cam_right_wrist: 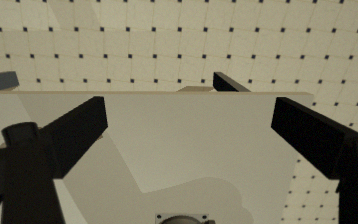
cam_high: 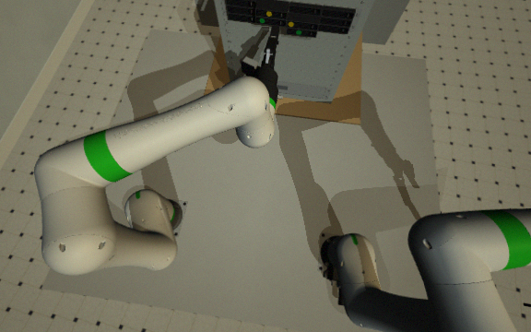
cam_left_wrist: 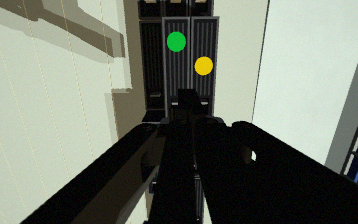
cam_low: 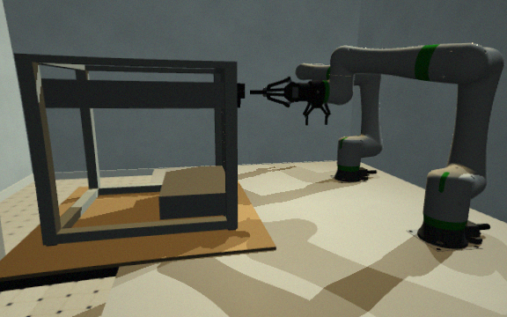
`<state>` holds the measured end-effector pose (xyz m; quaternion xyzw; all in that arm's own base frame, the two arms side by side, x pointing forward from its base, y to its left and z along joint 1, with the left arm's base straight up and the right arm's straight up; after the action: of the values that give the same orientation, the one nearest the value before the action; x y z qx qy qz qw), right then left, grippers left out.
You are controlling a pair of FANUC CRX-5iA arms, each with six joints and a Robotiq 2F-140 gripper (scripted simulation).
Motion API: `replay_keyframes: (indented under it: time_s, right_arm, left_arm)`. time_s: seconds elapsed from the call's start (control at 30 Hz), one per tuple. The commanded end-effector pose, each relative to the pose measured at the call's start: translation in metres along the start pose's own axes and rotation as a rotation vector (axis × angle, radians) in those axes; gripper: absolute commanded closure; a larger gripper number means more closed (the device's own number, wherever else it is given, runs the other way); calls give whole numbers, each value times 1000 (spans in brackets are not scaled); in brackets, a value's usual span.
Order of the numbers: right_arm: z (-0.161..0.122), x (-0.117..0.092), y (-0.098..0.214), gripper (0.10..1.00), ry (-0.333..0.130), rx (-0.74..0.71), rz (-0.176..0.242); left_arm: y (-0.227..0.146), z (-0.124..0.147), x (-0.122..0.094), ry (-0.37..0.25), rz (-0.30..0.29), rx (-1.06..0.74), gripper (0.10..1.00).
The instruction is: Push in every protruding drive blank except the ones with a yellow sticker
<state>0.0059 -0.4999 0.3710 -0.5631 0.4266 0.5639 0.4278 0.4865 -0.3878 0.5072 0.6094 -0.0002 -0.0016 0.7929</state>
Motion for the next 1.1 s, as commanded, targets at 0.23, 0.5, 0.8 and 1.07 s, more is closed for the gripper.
replay_keyframes:
  time_s: [0.23, 0.5, 0.8, 1.07]
  right_arm:
    - [0, -1, 0, 98, 2, 0, 1]
    - [0, -1, 0, 98, 2, 0, 1]
    - [0, -1, 0, 98, 2, 0, 1]
    - [0, -1, 0, 98, 2, 0, 1]
  left_arm:
    - [-35, 47, -7, 0, 2, -2, 999]
    - [-51, 67, -10, 0, 2, -2, 999]
    - [-57, 76, -12, 0, 2, -2, 999]
    - [-57, 76, 8, 0, 2, -2, 999]
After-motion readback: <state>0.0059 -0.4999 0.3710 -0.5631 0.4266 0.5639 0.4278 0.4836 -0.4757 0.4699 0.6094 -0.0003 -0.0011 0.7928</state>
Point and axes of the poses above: on each arm, the point where the finger pads meet when closed, its own x axis out along the fingers, its own y axis across the jaws, z = x × y, the point moved 10 cm from there along -x, back along the fingers, and after that the axes turned 15 degrees about -x, right-handed, at the moved point
